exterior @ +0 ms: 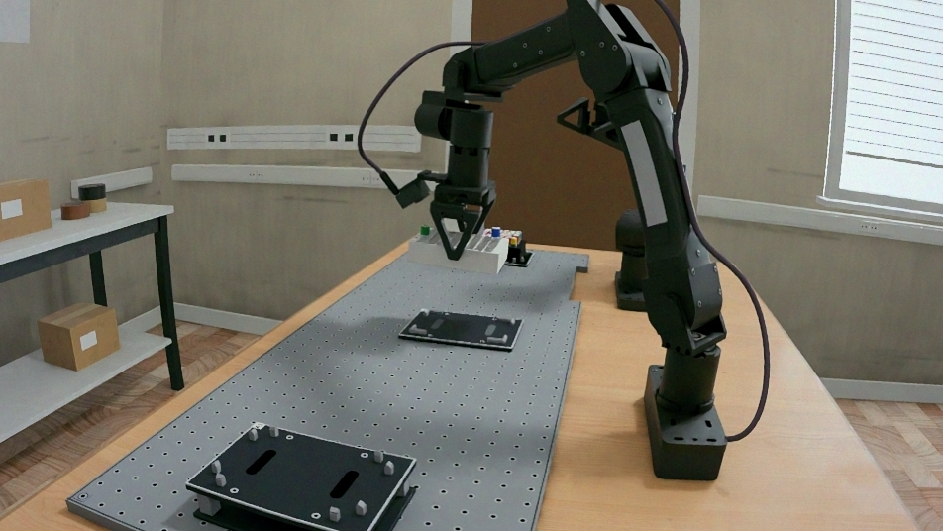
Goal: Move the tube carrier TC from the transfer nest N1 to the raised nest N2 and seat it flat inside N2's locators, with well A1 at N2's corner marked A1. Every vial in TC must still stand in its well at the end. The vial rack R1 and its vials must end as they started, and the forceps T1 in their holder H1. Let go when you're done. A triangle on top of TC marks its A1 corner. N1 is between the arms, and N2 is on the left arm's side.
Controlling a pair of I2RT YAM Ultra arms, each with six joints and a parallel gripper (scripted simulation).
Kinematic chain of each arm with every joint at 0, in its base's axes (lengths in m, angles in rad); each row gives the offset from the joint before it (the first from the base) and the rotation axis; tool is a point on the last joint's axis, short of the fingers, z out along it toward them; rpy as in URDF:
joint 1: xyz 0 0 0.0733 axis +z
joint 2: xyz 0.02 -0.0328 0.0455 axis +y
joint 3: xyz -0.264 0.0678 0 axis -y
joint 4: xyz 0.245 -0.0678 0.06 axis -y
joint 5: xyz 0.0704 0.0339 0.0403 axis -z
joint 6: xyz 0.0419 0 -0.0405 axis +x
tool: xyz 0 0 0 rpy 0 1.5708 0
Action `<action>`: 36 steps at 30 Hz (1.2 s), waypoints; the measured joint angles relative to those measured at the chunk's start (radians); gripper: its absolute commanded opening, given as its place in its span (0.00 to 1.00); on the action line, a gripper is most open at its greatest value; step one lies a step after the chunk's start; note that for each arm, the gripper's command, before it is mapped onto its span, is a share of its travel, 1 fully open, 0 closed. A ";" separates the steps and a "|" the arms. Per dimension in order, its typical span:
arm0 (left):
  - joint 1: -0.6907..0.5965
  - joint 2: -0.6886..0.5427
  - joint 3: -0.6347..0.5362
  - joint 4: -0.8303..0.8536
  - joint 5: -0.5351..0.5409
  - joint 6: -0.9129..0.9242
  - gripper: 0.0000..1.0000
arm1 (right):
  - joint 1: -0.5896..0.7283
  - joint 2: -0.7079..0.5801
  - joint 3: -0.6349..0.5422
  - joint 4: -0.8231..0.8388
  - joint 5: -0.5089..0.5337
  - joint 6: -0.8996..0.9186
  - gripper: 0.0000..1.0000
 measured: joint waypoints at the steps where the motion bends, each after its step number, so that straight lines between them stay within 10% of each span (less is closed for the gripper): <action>1: 0.000 0.002 -0.001 -0.007 0.000 0.000 0.84 | 0.000 0.000 0.000 0.000 0.000 0.000 1.00; 19: 0.288 -0.148 -0.245 -0.001 -0.012 0.295 0.84 | 0.052 0.122 0.039 0.114 -0.027 0.000 1.00; 36: 0.753 -0.201 -0.325 0.041 -0.010 0.761 0.84 | -0.003 0.792 0.271 0.631 -0.232 -0.035 1.00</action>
